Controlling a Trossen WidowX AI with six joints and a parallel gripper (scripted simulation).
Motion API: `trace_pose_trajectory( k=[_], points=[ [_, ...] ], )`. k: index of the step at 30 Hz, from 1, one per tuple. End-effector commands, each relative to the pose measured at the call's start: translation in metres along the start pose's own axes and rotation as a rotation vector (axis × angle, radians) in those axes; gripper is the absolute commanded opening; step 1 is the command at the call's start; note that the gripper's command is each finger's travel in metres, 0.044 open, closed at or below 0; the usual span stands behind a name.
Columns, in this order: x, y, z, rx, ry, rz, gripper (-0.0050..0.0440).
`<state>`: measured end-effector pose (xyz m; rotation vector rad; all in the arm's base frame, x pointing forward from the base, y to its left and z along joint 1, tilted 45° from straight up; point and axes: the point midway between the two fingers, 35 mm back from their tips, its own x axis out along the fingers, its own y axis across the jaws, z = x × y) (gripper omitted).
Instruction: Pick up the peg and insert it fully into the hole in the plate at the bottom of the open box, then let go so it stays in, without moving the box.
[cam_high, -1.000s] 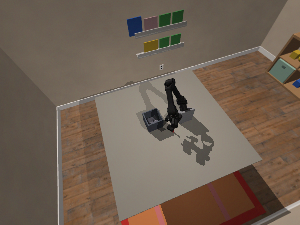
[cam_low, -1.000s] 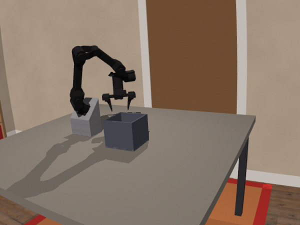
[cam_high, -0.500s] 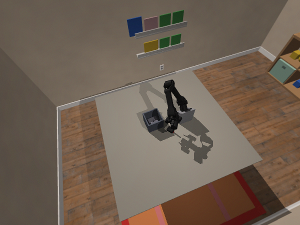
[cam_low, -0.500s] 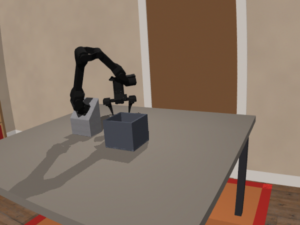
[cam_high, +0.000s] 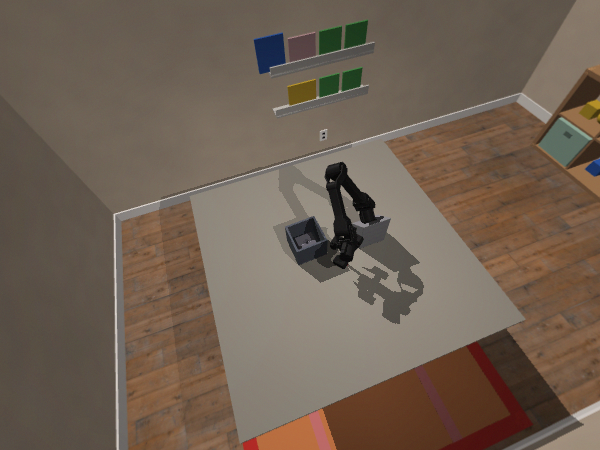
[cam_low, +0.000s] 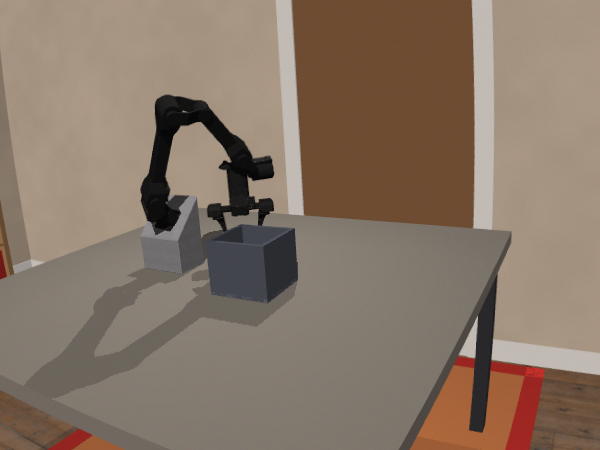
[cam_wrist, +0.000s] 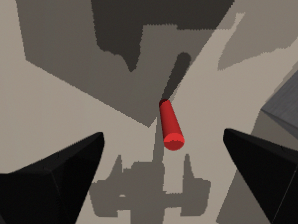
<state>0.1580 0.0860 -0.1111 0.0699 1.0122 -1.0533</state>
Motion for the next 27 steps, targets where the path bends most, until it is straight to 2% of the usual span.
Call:
trace_pose_trajectory(
  k=[1,19,27],
  points=[
    [0.008,-0.004,0.0,-0.009,-0.006,-0.015,0.044],
    [0.03,-0.006,0.001,-0.009,-0.007,-0.016,0.044],
    [0.03,-0.006,0.001,-0.009,-0.007,-0.016,0.0248]
  ],
)
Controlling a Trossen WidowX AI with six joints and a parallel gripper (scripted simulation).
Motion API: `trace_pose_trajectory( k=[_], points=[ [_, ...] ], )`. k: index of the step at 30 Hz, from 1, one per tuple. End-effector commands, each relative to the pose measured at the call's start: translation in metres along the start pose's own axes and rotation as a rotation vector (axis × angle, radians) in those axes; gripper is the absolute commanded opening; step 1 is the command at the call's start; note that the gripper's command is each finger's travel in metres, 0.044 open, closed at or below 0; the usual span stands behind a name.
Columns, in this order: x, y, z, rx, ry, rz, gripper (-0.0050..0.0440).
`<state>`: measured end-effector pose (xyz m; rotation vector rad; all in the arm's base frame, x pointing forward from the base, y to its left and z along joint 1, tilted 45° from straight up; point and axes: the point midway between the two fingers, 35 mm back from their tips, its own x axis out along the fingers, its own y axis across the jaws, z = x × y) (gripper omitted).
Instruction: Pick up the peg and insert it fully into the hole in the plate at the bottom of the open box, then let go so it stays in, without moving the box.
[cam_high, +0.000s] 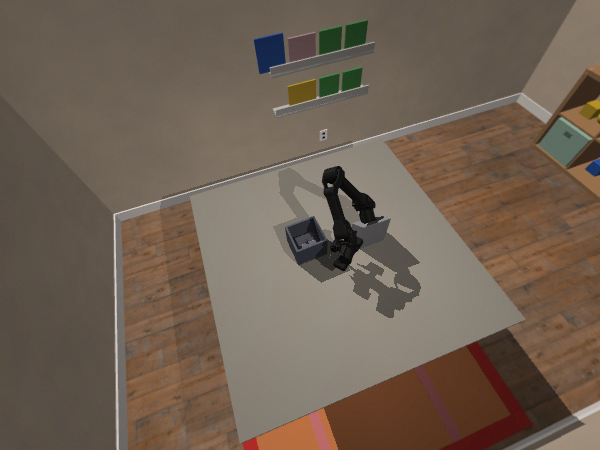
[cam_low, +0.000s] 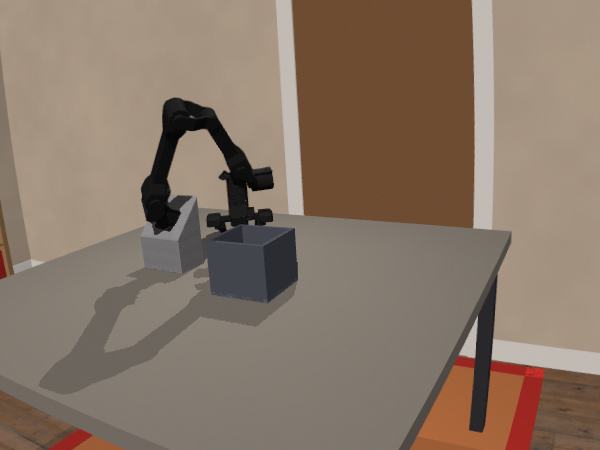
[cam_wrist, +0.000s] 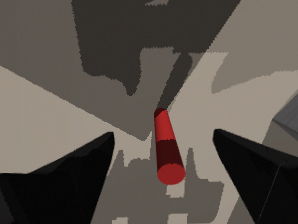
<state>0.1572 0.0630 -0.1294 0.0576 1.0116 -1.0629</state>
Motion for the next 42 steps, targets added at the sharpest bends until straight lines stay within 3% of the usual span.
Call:
trace_pose_trajectory(
  k=[1,5,9,28,42],
  points=[
    [0.001,-0.001,0.0,-0.005,-0.002,-0.003,0.0224],
    [0.001,-0.001,0.0,-0.005,-0.002,-0.003,0.0128],
    [0.001,-0.001,0.0,-0.005,-0.002,-0.003,0.0128],
    [0.001,0.0,0.0,-0.005,-0.002,-0.003,0.0],
    [-0.034,0.005,0.0,-0.006,0.001,-0.001,0.0]
  ],
)
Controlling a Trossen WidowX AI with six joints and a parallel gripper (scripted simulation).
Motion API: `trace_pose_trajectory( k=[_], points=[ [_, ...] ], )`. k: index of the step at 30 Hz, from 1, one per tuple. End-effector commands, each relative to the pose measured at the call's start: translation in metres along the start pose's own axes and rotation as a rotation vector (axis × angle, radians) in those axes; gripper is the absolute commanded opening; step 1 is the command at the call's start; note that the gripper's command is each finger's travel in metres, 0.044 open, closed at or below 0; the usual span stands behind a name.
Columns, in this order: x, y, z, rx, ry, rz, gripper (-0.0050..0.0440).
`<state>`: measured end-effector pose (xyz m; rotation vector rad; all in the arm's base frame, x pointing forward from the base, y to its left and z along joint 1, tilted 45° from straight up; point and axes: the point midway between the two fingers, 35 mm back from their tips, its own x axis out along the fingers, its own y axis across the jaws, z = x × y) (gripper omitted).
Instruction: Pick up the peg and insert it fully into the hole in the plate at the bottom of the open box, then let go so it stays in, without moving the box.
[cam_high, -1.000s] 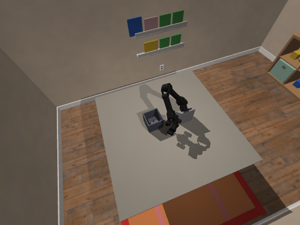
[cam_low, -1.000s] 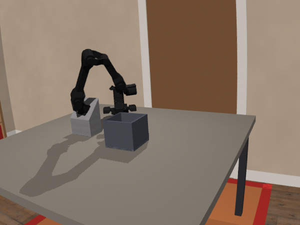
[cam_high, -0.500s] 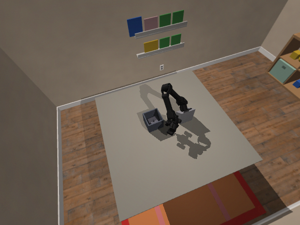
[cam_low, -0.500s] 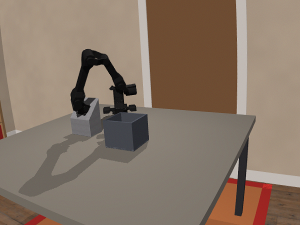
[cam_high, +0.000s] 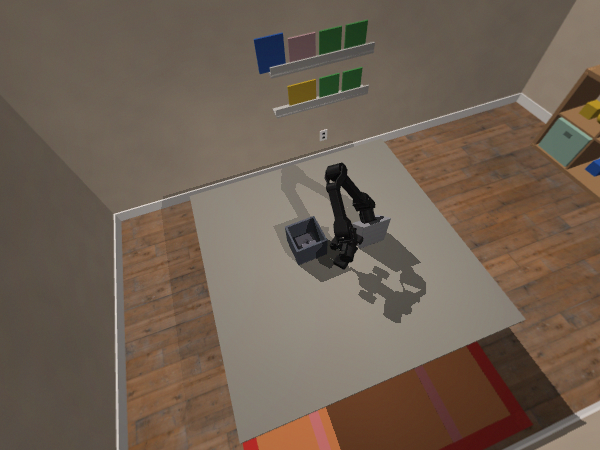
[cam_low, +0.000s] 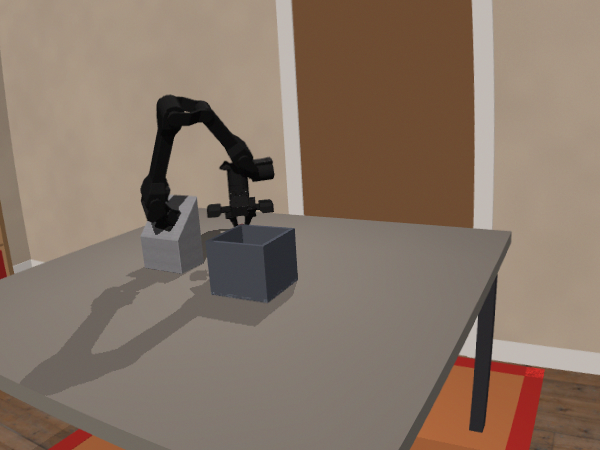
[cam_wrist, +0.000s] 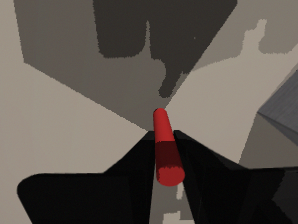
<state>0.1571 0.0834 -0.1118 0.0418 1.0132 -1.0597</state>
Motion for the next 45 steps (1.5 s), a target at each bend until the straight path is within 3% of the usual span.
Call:
trace_pose_trajectory(
  k=[1,15,16,21,45],
  points=[
    [-0.007,0.002,0.0,0.007,0.007,0.003,0.0],
    [-0.053,0.004,0.0,0.007,0.006,0.003,0.0],
    [-0.042,0.003,0.0,0.001,0.001,-0.006,0.0],
    [-0.044,0.004,0.003,0.001,0.002,-0.005,0.0],
    [-0.088,0.015,0.056,0.004,0.007,0.001,0.0]
  ],
)
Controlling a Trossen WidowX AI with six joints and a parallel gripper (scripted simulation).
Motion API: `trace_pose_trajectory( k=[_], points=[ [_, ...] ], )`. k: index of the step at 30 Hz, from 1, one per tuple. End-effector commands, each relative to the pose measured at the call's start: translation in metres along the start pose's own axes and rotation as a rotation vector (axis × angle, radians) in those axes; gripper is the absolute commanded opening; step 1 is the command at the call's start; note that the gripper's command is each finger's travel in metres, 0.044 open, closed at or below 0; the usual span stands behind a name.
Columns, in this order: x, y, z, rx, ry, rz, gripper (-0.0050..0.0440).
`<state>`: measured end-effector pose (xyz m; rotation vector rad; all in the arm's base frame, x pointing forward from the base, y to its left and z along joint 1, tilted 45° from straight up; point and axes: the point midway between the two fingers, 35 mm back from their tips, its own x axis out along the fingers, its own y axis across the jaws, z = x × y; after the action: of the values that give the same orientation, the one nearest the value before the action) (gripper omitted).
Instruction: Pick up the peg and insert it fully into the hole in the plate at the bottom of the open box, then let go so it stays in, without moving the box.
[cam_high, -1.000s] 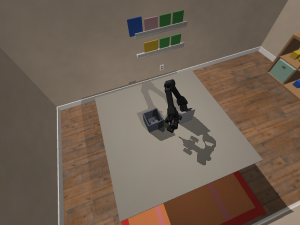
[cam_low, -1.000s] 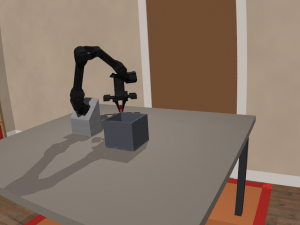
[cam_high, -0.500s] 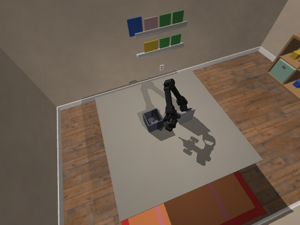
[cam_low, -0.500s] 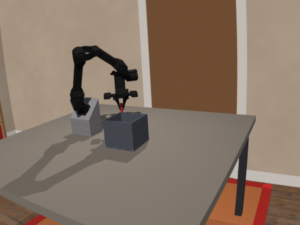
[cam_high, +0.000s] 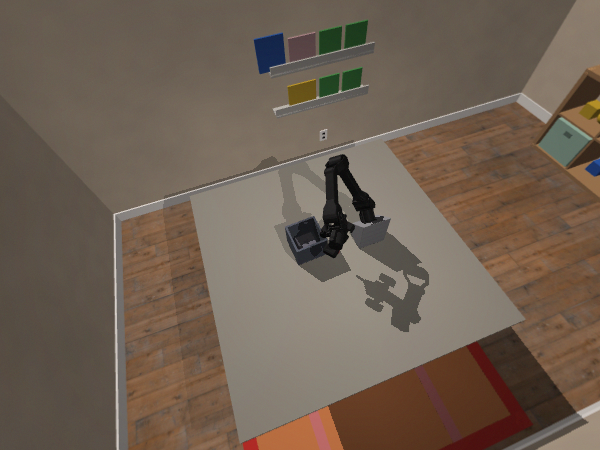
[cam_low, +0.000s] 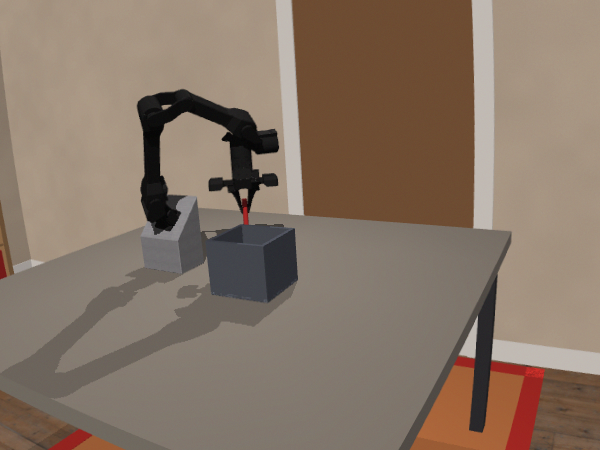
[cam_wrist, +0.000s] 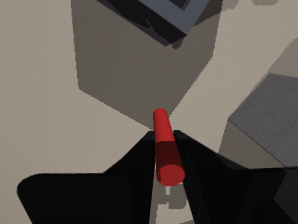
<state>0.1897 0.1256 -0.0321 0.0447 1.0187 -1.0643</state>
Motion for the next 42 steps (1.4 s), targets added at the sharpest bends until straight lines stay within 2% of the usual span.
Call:
trace_pose_trajectory(
  k=[1,21,32,42],
  points=[
    [-0.008,0.002,0.011,0.003,0.001,0.005,0.0],
    [-0.039,-0.003,0.058,0.008,0.0,0.012,0.0],
    [-0.043,-0.006,0.067,0.006,-0.002,0.005,0.0],
    [-0.045,0.001,0.092,0.004,0.003,0.009,0.0]
  ],
)
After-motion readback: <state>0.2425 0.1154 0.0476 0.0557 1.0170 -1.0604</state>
